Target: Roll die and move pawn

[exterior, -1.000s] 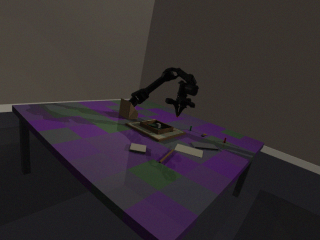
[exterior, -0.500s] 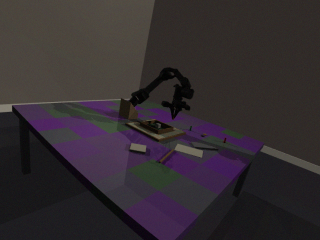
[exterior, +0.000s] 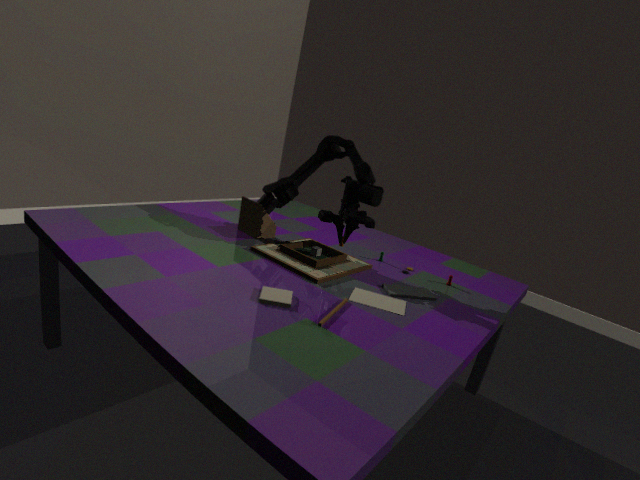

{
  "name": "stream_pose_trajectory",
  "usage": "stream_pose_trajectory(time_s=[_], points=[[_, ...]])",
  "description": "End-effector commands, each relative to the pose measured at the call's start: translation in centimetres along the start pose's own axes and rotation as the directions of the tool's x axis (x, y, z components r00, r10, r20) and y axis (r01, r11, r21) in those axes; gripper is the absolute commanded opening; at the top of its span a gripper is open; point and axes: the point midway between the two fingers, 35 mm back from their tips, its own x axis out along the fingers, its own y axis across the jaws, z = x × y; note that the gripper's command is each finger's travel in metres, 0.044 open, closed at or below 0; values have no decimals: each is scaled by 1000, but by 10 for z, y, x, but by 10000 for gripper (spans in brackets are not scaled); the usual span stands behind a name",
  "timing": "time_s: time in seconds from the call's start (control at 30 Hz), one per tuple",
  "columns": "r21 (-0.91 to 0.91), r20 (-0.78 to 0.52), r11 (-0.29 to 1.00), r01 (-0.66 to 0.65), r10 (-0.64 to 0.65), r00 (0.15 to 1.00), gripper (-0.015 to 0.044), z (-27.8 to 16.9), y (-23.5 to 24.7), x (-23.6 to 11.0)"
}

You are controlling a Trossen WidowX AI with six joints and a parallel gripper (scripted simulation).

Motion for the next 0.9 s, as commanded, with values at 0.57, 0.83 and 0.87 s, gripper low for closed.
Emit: stream_pose_trajectory(time_s=[0.57, 0.83, 0.87], points=[[3, -5, 1000, -4, 4, 1000, 0, -2, 0, 32], [0, -4, 1000, -3, 3, 1000, 210, -2, 0, 27], [0, -4, 1000, -3, 3, 1000, 236, -2, 0, 27]])
